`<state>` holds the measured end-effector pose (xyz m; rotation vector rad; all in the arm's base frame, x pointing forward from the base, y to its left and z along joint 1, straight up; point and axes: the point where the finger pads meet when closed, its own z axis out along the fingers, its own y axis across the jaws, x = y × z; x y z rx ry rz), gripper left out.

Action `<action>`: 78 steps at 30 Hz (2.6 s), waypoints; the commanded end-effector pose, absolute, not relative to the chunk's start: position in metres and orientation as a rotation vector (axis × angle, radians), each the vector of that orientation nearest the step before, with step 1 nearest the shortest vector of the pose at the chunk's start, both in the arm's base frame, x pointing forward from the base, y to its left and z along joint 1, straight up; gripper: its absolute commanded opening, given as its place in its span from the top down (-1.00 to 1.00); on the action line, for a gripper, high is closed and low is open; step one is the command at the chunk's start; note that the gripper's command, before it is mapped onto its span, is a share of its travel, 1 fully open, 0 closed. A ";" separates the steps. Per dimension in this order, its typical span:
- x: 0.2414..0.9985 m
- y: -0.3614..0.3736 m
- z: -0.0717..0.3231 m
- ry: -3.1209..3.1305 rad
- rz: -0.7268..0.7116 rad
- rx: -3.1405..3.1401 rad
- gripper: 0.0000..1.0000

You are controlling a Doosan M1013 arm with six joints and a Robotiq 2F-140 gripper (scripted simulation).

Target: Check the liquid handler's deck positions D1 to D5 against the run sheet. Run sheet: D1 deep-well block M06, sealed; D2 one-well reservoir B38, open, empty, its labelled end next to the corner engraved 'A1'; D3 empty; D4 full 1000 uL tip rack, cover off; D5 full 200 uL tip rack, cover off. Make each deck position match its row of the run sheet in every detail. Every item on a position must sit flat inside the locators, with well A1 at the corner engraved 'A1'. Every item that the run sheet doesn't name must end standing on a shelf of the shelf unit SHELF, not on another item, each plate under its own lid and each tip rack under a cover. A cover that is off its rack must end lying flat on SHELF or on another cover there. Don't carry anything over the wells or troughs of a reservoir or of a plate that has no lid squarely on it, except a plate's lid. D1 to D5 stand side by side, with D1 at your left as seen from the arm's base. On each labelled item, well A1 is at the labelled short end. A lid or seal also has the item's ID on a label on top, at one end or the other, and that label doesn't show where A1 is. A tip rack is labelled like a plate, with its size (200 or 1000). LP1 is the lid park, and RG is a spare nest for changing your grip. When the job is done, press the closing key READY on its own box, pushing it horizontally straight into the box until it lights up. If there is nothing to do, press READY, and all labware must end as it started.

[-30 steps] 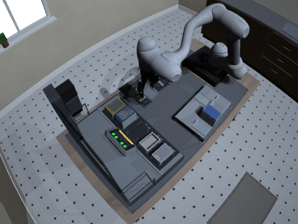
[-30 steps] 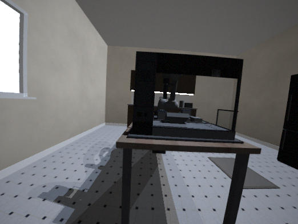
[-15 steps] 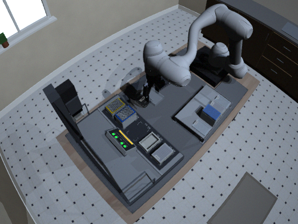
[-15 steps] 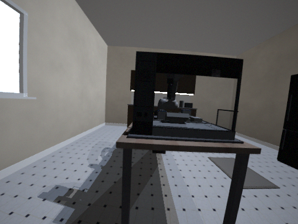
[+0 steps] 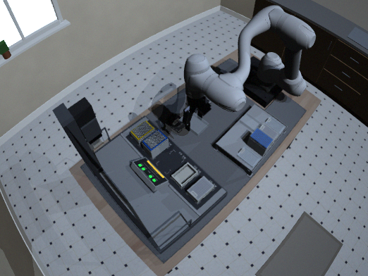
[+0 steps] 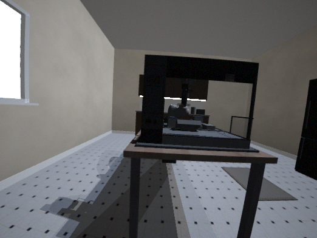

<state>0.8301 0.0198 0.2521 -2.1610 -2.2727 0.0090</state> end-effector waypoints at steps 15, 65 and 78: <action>0.760 0.021 0.254 -2.262 -0.001 -2.175 0.80; 0.540 0.019 0.254 -2.269 0.001 -2.166 0.80; 0.483 0.019 0.254 -2.266 0.007 -2.163 0.80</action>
